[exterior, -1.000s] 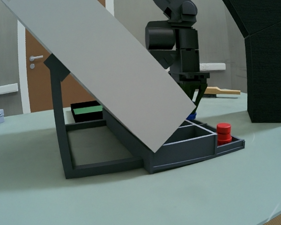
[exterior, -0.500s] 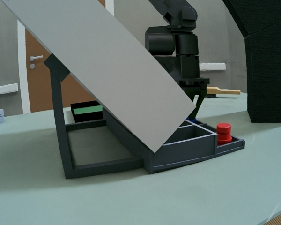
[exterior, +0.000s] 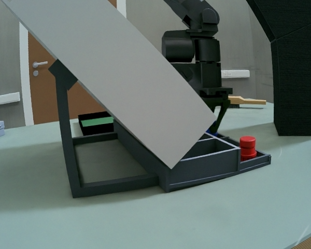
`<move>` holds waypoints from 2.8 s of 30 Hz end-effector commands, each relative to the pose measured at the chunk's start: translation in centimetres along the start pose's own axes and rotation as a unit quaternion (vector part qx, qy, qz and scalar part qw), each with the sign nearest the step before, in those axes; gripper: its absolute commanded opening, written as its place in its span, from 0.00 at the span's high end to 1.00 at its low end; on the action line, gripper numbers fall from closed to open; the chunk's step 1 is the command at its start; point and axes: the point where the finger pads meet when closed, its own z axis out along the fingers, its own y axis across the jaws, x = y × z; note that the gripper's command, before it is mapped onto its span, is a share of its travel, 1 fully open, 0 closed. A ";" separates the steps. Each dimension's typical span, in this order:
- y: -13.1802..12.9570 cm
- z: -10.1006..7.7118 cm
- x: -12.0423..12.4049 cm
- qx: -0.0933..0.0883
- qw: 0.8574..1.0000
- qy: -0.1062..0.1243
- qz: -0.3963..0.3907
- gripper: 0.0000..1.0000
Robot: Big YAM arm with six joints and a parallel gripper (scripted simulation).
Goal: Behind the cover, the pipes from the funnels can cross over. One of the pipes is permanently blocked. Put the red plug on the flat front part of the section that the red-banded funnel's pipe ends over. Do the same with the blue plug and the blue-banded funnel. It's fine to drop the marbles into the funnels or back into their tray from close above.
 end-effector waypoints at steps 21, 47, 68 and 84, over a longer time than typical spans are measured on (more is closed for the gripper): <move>0.0 -0.2 0.0 -0.001 1.000 -0.001 -0.001 0.41; 0.1 -12.0 -0.5 0.005 1.000 0.018 -0.003 0.41; 0.0 -12.6 -0.5 0.010 1.000 -0.004 -0.007 0.41; 0.1 -12.8 -0.5 0.010 1.000 -0.009 -0.002 0.41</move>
